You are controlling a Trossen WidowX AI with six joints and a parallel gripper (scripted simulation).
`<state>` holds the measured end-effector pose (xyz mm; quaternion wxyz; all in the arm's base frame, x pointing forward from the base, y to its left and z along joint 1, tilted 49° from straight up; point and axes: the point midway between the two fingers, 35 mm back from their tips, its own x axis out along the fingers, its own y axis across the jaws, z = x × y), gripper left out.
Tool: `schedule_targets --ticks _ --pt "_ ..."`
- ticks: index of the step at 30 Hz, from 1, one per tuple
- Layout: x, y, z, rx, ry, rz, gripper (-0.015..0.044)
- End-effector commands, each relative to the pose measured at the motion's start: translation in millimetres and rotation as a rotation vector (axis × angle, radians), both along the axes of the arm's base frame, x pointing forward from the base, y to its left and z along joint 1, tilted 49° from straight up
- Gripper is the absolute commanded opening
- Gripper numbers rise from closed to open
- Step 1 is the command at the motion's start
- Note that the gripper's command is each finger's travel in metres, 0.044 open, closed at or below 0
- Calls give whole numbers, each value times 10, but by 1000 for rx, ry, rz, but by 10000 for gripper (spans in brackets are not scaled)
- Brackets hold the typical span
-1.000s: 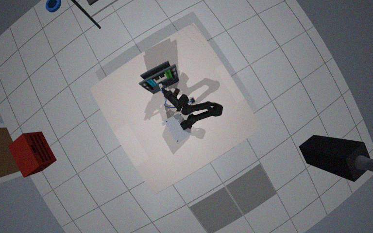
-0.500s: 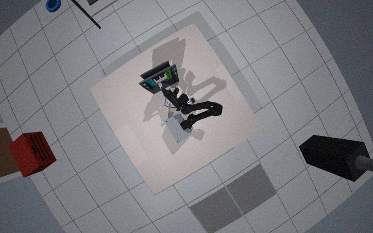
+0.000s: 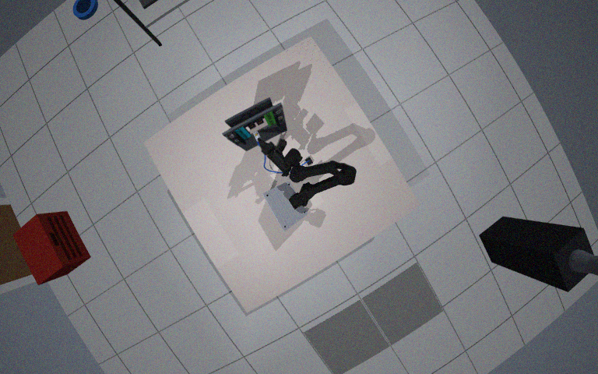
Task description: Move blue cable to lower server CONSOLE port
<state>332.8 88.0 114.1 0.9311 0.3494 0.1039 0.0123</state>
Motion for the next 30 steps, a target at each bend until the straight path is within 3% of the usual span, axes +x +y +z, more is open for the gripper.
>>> schedule_targets --ticks 1,30 --pt "32 19 31 0 -9 8 0" --pt "166 5 44 0 -10 9 0"
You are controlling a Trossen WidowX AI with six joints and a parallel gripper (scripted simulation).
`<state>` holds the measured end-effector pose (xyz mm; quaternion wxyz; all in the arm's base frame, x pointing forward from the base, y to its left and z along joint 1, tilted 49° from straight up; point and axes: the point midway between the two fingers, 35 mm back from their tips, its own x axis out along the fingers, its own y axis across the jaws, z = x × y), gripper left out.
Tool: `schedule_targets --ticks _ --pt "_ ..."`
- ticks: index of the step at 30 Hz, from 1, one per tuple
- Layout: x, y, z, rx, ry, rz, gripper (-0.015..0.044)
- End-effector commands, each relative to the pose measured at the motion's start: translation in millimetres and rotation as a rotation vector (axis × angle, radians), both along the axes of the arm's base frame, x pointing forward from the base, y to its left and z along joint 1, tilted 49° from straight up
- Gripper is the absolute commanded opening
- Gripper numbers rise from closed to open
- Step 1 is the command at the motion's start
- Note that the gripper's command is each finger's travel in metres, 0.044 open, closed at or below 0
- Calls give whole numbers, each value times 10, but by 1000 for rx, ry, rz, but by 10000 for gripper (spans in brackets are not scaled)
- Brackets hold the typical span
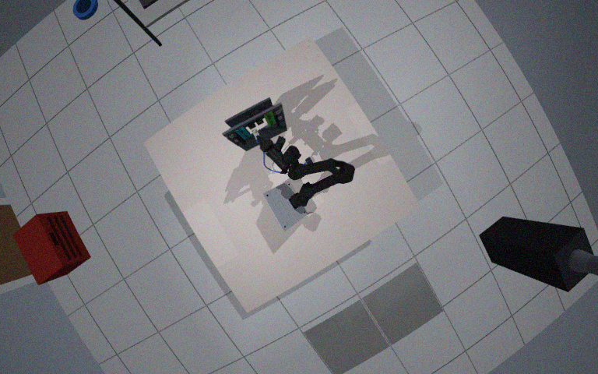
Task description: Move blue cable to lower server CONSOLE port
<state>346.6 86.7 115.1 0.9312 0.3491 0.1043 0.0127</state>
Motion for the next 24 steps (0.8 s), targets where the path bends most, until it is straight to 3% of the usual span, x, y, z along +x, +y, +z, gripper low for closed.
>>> schedule_targets --ticks 1,24 --pt "32 18 34 0 -11 8 0" --pt "106 10 40 0 -12 9 0"
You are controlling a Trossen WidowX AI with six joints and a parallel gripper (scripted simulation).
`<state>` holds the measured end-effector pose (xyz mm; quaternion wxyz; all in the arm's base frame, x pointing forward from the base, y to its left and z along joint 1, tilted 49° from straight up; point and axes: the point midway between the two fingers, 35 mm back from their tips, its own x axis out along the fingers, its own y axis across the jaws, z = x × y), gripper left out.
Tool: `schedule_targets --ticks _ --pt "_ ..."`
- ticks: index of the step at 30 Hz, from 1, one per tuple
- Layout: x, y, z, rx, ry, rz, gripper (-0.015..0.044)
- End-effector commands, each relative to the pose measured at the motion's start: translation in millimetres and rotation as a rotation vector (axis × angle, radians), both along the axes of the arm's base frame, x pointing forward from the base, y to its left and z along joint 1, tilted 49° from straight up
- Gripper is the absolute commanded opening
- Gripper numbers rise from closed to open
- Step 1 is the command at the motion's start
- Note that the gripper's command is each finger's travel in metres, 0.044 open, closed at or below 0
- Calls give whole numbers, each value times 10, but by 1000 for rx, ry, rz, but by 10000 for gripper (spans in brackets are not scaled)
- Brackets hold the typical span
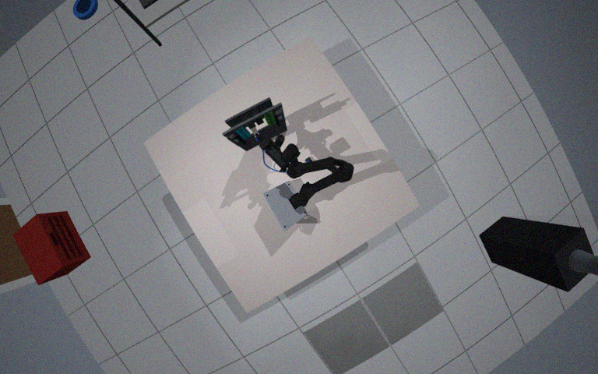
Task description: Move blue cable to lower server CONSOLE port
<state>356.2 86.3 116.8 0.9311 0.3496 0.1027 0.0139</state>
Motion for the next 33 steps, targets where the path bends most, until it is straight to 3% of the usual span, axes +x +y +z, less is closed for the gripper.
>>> schedule_targets --ticks 1,33 --pt "11 15 22 -1 -8 8 0" --pt "10 6 -3 -1 -9 9 0"
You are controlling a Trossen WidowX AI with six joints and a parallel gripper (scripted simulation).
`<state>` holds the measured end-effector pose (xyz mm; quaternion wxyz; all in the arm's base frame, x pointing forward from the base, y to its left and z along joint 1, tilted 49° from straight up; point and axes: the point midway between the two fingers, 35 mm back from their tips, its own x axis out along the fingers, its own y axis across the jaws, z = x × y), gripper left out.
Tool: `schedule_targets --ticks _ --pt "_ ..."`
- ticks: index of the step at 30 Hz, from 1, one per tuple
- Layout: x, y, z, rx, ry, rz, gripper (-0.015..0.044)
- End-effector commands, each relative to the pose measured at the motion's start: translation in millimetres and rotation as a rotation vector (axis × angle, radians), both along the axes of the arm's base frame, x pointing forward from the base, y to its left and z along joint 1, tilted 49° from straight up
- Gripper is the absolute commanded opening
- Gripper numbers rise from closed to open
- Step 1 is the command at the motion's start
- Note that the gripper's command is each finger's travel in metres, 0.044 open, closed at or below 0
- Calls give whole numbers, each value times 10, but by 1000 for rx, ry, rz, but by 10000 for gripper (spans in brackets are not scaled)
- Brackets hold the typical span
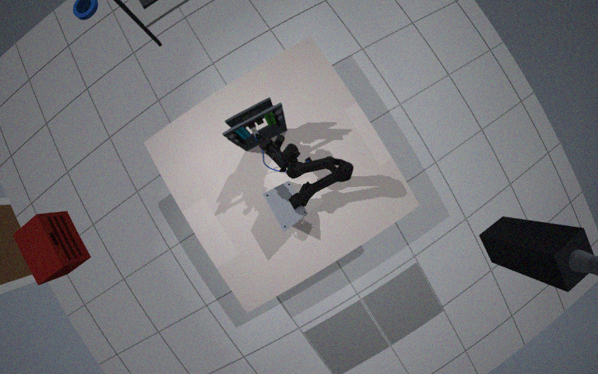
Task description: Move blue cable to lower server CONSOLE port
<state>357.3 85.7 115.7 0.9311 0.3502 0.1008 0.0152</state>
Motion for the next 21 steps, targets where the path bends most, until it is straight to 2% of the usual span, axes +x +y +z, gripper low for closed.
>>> schedule_targets --ticks 1,21 --pt "0 11 7 -2 -4 8 0" --pt "51 9 18 -2 -5 9 0"
